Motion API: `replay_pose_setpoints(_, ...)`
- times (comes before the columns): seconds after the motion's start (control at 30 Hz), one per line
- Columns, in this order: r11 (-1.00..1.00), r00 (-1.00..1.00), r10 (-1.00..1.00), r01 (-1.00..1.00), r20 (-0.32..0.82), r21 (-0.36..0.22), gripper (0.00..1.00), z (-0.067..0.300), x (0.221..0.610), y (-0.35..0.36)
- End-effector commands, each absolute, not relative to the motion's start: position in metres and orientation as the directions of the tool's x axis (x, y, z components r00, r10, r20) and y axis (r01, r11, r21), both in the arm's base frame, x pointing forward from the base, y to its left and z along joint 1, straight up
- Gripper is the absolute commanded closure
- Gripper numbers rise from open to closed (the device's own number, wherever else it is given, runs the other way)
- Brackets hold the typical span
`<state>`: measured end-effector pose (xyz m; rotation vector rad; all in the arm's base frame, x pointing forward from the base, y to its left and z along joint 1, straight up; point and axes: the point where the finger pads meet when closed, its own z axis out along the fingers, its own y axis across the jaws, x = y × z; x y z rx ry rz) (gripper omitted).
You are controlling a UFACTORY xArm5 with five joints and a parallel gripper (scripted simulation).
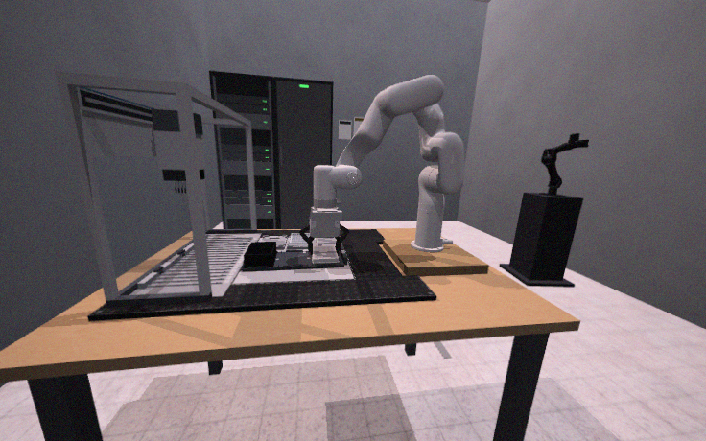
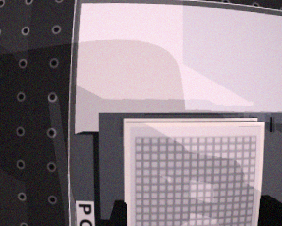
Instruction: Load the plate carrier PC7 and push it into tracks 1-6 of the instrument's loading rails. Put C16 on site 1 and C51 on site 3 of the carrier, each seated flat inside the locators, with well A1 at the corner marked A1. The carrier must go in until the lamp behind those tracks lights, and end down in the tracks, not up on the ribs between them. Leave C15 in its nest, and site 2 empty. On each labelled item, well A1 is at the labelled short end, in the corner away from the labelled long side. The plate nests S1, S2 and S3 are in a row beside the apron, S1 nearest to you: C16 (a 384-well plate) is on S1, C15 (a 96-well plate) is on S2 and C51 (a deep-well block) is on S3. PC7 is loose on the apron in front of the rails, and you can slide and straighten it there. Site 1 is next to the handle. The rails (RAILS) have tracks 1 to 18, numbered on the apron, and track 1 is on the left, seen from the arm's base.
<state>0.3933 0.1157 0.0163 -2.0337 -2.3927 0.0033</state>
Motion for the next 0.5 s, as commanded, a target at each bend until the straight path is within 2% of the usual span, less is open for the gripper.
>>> replay_pose_setpoints(0.0, 0.161, -0.161, 0.987, 0.987, -0.002, 0.002, 1.0, 0.0159, 0.3947, 0.1161)
replay_pose_setpoints(0.47, 0.161, -0.161, 0.987, 0.987, -0.002, 0.002, 1.0, 0.0146, 0.3947, 0.1161)
